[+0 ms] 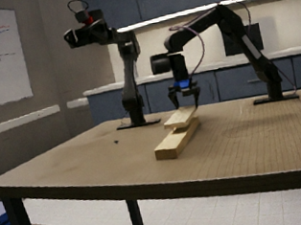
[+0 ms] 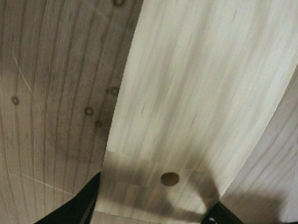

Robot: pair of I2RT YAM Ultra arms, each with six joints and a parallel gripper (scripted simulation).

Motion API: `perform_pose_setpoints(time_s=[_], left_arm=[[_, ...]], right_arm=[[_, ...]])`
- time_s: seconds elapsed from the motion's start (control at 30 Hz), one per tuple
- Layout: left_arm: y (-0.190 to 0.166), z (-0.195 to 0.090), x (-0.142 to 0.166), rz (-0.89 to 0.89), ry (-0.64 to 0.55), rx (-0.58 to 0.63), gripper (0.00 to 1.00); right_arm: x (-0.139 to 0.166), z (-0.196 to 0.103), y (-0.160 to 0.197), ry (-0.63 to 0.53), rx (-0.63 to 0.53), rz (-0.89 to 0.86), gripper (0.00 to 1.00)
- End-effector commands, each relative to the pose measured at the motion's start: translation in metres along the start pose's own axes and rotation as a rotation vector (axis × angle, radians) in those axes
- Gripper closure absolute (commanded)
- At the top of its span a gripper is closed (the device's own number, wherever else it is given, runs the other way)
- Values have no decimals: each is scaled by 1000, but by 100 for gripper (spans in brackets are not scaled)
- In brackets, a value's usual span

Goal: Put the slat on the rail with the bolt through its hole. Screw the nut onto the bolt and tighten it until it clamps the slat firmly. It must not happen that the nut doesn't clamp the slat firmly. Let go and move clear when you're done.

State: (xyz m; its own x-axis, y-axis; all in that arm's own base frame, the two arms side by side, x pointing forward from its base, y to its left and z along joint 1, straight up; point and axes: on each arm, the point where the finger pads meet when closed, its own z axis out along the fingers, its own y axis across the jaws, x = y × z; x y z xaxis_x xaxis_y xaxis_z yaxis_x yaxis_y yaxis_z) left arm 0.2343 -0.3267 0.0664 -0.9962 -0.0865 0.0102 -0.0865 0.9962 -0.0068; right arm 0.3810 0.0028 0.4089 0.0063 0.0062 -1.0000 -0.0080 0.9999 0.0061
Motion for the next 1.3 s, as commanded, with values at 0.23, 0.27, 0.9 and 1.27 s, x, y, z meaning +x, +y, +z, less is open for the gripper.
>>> perform_pose_setpoints(time_s=[0.23,0.27,0.9,1.27], left_arm=[[-3,2,-6,-9,-18,7,28],[-1,-2,-5,-6,-17,4,28],[-1,9,-5,-7,-17,4,28],[-1,16,-5,-7,-16,4,28]], right_arm=[[-3,0,-2,-6,8,-6,0],[-3,0,-2,-6,8,-6,0],[-3,0,-2,-6,8,-6,0],[-3,0,-2,-6,8,-6,0]])
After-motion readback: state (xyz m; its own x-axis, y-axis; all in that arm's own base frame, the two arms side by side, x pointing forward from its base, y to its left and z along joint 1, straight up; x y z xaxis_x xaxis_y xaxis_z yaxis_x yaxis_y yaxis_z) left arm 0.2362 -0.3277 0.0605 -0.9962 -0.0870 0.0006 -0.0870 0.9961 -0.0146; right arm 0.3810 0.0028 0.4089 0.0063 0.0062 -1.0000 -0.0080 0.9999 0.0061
